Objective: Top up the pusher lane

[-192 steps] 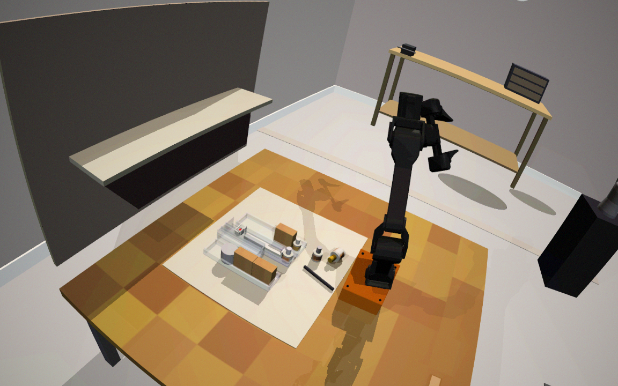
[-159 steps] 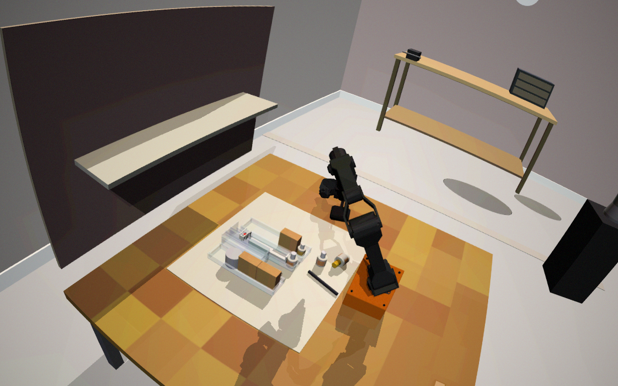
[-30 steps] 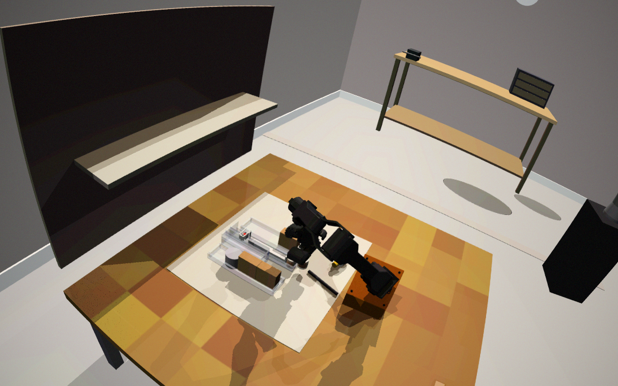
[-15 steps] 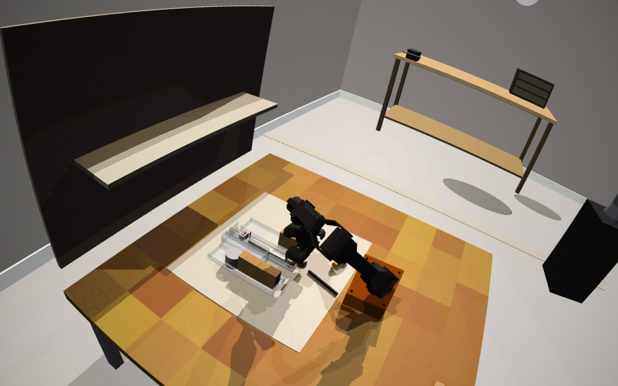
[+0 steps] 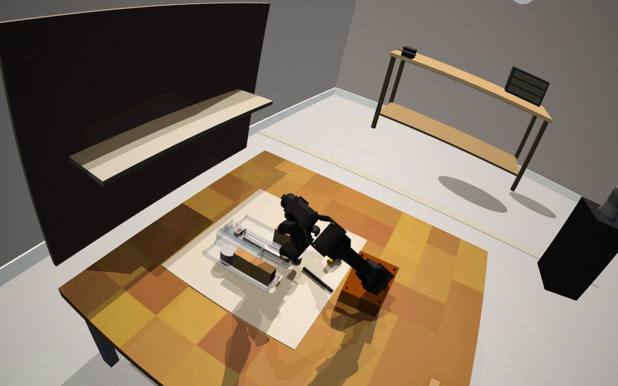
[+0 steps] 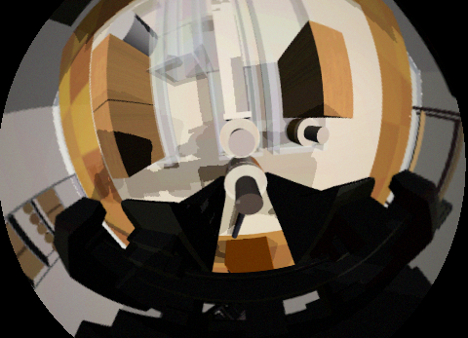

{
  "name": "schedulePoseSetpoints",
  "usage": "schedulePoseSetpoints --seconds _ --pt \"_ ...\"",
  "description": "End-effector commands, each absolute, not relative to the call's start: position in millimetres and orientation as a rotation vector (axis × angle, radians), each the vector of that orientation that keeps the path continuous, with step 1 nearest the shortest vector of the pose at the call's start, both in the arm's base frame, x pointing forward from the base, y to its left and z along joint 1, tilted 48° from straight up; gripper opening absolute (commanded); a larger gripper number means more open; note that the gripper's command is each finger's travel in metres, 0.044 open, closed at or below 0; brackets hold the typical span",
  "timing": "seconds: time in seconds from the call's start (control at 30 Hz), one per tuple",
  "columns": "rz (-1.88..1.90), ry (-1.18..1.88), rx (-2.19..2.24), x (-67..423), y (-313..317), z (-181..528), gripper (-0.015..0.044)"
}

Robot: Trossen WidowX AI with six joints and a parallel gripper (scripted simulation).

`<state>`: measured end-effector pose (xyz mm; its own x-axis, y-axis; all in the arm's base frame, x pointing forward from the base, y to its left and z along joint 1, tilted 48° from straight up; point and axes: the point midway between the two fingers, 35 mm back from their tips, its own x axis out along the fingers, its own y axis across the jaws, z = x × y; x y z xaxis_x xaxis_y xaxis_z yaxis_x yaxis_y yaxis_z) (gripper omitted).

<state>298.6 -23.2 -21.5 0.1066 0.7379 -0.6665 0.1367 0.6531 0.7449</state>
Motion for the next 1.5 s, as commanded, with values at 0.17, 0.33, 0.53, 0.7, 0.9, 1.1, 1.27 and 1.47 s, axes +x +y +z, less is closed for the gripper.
schedulePoseSetpoints --seconds 0.17,0.33,0.53,0.7,0.9,1.1,1.27,1.47 --pt "0.517 1.399 0.778 311 -26 -20 0.0" --pt "0.517 1.399 0.777 313 -27 -20 0.0" --pt "0.517 1.399 0.777 316 -27 -19 0.0" --pt "0.517 1.399 0.777 319 -28 -19 0.0" --pt "0.517 1.399 0.777 322 -28 -19 0.0" --pt "0.517 1.399 0.777 325 -29 -19 0.0" --pt "0.517 1.398 0.777 327 -29 -18 0.0" --pt "0.517 1.398 0.777 330 -30 -18 0.0"
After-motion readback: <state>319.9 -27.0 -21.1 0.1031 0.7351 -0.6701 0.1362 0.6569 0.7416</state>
